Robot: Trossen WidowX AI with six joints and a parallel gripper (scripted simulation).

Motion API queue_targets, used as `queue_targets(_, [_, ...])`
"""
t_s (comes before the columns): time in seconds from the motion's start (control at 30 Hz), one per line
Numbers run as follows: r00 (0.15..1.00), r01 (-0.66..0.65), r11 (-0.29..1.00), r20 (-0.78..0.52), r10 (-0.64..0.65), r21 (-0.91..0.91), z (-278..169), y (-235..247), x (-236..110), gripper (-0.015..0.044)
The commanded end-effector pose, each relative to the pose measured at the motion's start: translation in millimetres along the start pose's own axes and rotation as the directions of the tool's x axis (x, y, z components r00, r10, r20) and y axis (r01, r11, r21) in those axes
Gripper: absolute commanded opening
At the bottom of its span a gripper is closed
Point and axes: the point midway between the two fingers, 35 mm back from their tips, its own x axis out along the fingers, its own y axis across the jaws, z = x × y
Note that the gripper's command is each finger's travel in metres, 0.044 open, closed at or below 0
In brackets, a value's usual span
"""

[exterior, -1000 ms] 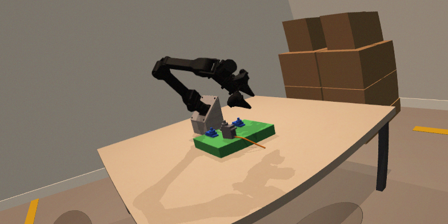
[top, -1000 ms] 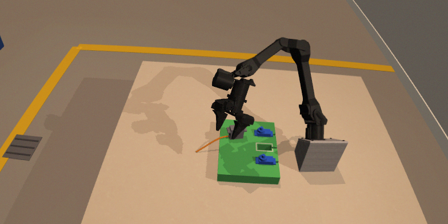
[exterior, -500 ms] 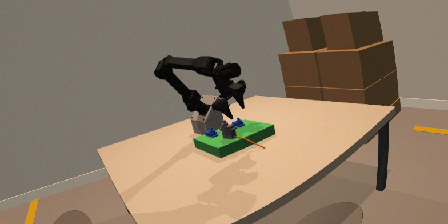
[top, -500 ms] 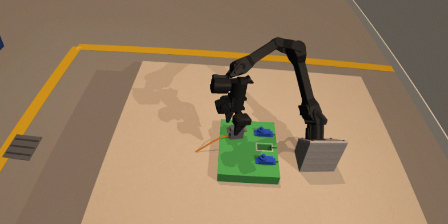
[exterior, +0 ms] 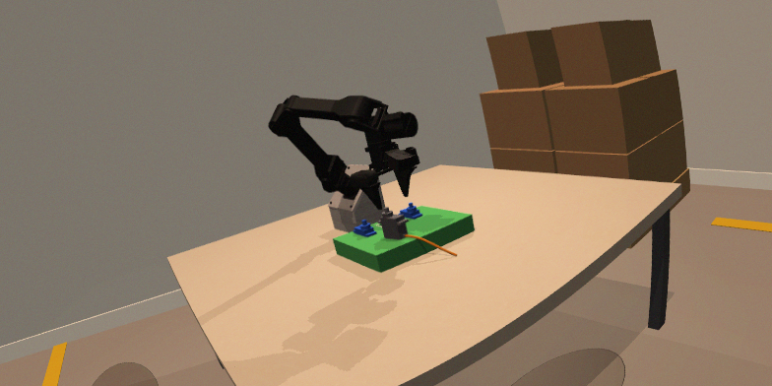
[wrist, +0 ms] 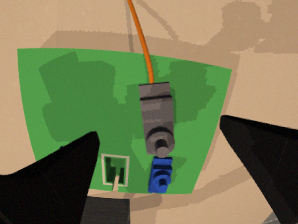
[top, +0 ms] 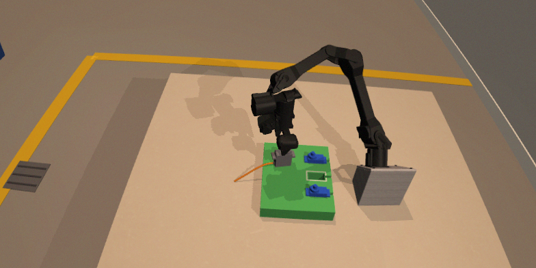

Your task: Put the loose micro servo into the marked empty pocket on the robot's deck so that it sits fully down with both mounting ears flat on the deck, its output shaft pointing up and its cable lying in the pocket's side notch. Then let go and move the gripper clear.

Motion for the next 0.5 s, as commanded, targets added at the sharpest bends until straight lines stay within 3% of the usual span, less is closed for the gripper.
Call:
queue_targets(0.0, [1.0, 0.013, 1.0, -0.006, -0.013, 0.007, 0, -2, 11, 0.044])
queue_targets(0.47, [1.0, 0.014, 1.0, -0.006, -0.014, 0.007, -1, -2, 33, 0.044])
